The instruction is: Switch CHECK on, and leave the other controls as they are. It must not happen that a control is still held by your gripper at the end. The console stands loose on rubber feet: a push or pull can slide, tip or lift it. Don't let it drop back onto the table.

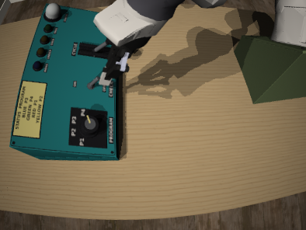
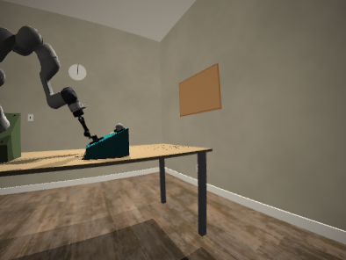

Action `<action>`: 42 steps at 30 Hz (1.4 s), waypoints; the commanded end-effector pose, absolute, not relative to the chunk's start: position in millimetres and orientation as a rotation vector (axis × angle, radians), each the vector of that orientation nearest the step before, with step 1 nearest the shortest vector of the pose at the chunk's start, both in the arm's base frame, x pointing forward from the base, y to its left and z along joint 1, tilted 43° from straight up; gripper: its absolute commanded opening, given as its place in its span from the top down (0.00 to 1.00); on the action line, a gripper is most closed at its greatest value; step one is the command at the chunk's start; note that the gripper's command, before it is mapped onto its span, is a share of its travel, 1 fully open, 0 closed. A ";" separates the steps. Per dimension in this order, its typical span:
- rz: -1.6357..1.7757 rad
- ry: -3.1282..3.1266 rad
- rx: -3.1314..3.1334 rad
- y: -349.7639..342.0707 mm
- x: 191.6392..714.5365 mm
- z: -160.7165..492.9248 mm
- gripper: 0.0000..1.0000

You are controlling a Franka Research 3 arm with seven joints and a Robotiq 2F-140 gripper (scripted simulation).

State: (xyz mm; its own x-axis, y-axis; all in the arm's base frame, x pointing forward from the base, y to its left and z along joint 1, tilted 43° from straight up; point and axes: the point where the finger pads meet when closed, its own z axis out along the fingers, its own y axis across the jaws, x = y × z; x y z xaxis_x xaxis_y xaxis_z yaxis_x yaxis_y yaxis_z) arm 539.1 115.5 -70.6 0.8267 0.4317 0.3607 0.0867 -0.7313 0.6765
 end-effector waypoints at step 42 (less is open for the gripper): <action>0.669 0.391 2.326 122.9 553.4 -63.1 1.00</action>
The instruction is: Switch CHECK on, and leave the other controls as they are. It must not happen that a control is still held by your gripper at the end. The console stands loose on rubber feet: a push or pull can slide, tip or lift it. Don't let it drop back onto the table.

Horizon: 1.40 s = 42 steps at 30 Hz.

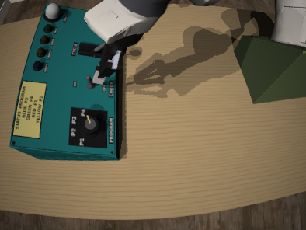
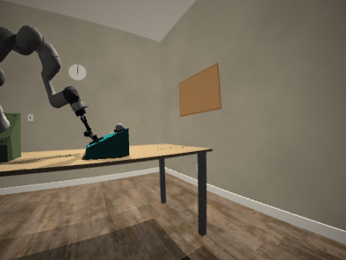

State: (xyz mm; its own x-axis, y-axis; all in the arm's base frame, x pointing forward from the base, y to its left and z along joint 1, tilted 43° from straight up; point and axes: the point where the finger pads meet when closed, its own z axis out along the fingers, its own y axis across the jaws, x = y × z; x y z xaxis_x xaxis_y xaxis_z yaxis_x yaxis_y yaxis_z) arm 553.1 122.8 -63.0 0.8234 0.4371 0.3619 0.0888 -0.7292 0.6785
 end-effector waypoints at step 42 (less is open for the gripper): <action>0.669 0.391 2.326 165.4 492.4 -9.3 1.00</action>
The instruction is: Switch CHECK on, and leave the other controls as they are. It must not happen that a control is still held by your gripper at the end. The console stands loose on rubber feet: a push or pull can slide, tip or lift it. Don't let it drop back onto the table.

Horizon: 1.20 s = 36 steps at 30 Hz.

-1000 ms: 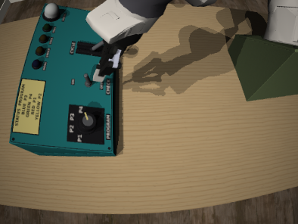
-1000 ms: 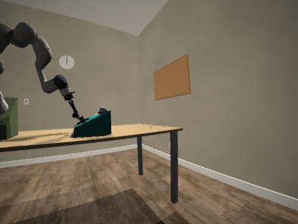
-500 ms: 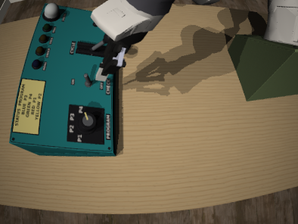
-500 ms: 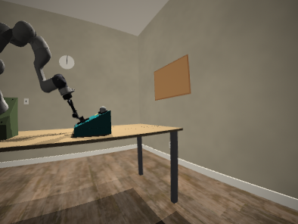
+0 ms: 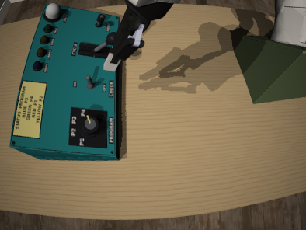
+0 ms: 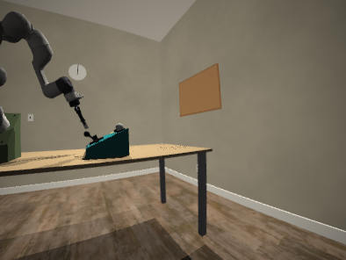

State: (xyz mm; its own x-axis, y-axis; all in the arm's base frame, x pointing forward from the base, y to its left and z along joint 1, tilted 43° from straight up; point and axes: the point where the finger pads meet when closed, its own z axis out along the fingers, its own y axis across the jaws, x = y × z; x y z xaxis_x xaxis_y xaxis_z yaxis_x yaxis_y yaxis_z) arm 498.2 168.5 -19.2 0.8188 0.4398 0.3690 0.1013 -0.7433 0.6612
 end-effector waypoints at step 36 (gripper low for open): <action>0.669 0.391 2.326 172.2 485.1 -1.1 0.00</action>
